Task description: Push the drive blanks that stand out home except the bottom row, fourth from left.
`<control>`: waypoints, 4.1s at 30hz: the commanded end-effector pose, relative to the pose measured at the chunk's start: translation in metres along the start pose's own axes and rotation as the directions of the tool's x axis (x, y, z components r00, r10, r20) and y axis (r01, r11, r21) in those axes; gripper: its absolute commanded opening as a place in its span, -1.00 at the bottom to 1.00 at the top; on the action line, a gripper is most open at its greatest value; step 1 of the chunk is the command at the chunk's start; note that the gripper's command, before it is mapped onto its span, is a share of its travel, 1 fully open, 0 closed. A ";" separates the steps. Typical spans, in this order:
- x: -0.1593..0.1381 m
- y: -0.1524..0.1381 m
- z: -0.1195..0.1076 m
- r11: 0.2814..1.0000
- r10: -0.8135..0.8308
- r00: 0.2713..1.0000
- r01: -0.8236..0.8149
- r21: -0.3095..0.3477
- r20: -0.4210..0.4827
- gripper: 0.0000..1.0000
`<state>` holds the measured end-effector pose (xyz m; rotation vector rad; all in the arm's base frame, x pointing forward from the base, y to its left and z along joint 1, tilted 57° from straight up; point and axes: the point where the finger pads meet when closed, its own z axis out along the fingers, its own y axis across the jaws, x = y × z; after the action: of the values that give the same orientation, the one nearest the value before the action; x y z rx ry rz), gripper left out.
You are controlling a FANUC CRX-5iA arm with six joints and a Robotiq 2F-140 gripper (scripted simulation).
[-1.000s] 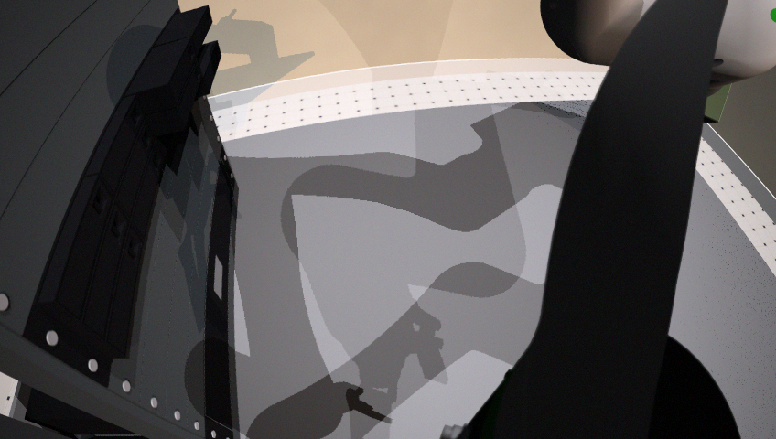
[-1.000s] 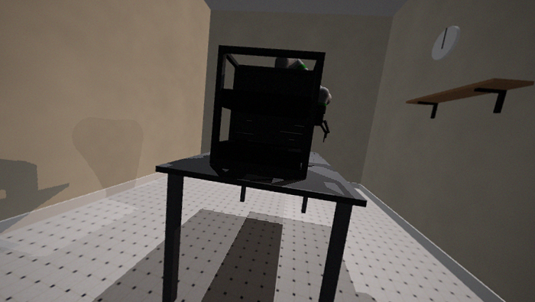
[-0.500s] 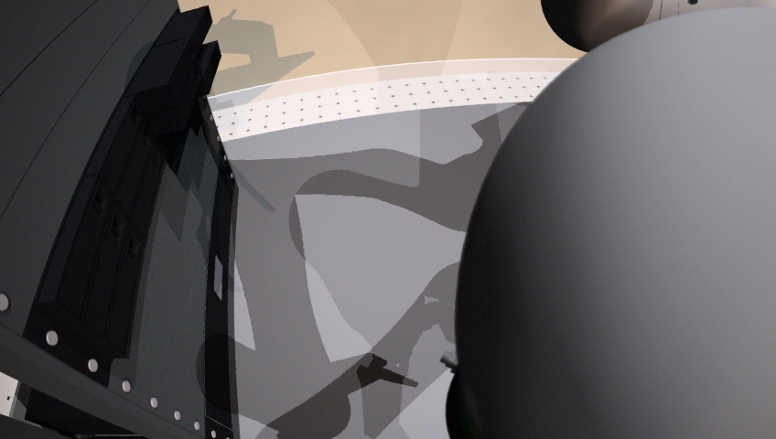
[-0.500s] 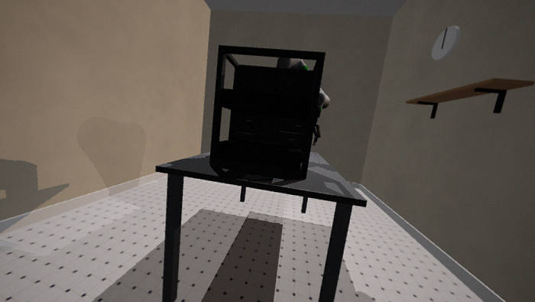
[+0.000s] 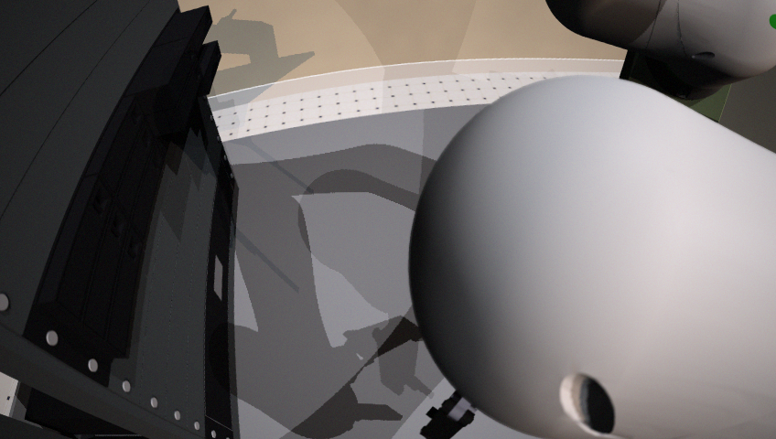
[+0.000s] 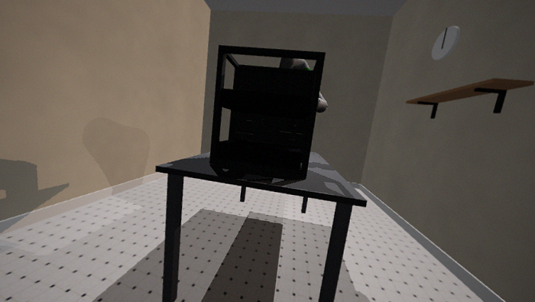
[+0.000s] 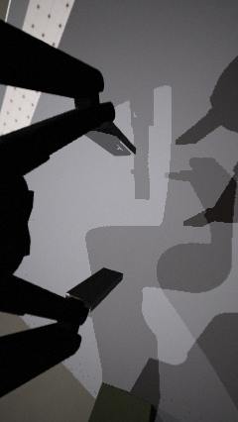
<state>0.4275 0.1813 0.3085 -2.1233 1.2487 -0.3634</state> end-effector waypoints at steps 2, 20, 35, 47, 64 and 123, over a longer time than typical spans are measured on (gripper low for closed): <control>0.009 0.028 0.014 0.995 0.076 0.997 -0.076 -0.062 -0.002 1.00; 0.028 0.153 0.057 0.850 0.428 0.902 -0.422 -0.315 -0.054 1.00; 0.010 0.251 0.070 0.552 0.714 0.685 -0.679 -0.484 -0.146 1.00; -0.026 0.302 0.070 0.232 0.876 0.424 -0.788 -0.571 -0.231 1.00; -0.090 0.313 0.063 -0.273 0.939 -0.057 -0.718 -0.640 -0.338 1.00; 0.086 0.079 -0.019 -0.319 -0.054 -0.949 0.310 -0.896 -0.309 1.00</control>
<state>0.4006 0.0907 0.2590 0.9422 1.2369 2.1466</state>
